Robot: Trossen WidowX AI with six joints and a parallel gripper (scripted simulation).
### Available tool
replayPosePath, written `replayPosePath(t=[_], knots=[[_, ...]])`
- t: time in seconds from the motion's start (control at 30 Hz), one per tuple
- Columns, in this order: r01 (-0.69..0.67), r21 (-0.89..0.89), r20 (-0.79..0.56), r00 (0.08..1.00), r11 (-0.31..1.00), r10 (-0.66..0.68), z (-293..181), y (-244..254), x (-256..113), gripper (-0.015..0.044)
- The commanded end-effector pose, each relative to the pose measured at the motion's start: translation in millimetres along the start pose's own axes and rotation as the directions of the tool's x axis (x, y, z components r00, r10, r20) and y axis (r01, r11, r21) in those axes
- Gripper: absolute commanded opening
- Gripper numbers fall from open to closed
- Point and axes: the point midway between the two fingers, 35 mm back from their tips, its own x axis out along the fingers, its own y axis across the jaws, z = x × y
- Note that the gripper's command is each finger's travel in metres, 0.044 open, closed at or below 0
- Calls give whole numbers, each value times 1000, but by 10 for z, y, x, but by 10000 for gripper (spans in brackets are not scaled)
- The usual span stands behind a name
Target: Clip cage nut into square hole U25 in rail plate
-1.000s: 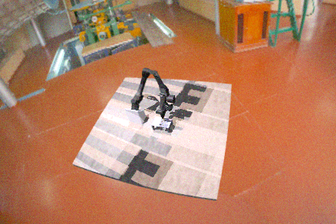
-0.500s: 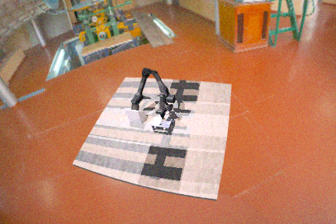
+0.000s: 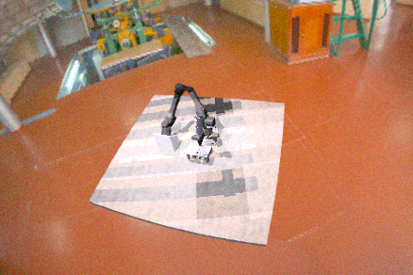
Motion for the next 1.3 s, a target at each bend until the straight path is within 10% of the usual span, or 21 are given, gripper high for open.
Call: replayPosePath(t=[0.0,1.27], knots=[[-8,-4,1,1000,1000,8,2,-5,1,29],[-64,-5,1,998,998,64,5,-30,2,29]])
